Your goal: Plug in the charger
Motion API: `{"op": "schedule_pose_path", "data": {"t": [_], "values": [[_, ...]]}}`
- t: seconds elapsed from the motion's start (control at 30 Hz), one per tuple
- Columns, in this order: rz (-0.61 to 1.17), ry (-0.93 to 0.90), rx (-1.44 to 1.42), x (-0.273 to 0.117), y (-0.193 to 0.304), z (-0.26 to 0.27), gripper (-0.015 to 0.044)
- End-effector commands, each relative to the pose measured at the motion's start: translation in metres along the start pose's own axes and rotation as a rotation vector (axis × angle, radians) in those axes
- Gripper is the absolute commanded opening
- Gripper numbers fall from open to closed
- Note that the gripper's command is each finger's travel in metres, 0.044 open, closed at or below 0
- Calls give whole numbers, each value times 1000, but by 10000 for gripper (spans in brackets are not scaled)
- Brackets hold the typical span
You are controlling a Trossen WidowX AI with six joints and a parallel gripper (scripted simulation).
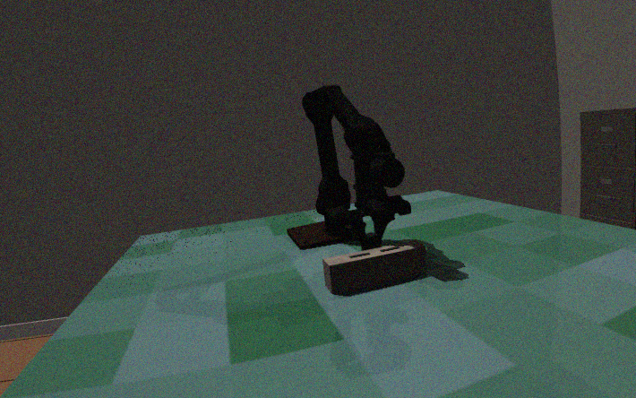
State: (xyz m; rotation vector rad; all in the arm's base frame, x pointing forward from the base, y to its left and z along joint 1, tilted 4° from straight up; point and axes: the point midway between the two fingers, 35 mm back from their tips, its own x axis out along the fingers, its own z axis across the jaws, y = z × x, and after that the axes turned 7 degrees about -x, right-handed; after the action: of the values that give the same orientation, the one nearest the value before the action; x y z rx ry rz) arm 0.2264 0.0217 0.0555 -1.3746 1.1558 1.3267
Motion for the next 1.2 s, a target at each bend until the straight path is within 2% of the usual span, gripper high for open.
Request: {"op": "schedule_pose_path", "data": {"t": [0.0, 1.17], "values": [[-1, -4, 2, 1, -2, -1, 0], [-5, -4, 39, 2, -46, -18, 0]]}}
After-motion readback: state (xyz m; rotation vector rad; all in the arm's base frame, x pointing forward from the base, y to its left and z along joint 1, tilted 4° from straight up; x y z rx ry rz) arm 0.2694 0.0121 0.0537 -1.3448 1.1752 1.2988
